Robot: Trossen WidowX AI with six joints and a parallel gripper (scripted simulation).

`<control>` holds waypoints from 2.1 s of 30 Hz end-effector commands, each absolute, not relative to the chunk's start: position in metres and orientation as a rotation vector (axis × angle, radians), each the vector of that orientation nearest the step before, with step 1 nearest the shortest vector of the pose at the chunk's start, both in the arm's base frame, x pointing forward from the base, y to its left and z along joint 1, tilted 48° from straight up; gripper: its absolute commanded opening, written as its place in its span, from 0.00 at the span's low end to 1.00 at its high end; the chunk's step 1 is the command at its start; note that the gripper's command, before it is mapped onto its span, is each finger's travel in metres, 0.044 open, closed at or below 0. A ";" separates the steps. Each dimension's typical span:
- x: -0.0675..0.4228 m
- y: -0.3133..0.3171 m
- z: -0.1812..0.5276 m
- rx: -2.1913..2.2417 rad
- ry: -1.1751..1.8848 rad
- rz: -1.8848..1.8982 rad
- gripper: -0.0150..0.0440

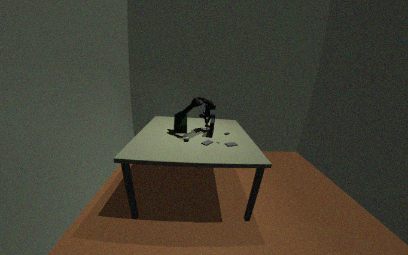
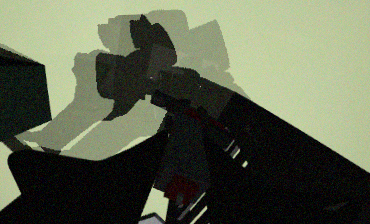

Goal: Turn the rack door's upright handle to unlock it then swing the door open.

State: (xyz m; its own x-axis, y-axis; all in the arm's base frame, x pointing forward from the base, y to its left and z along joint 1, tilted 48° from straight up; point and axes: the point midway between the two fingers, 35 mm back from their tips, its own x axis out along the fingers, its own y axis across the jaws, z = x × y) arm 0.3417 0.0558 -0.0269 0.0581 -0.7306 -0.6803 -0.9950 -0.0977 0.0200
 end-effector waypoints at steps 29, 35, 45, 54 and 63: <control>0.342 0.054 -0.026 -1.363 1.680 0.067 0.75; 0.342 0.054 -0.026 -1.139 1.616 -0.176 0.75; 0.342 0.054 -0.026 -0.755 1.462 -0.544 0.75; 0.342 0.054 -0.026 -0.401 1.276 -0.835 0.75; 0.342 0.054 -0.026 -0.044 1.051 -1.087 0.75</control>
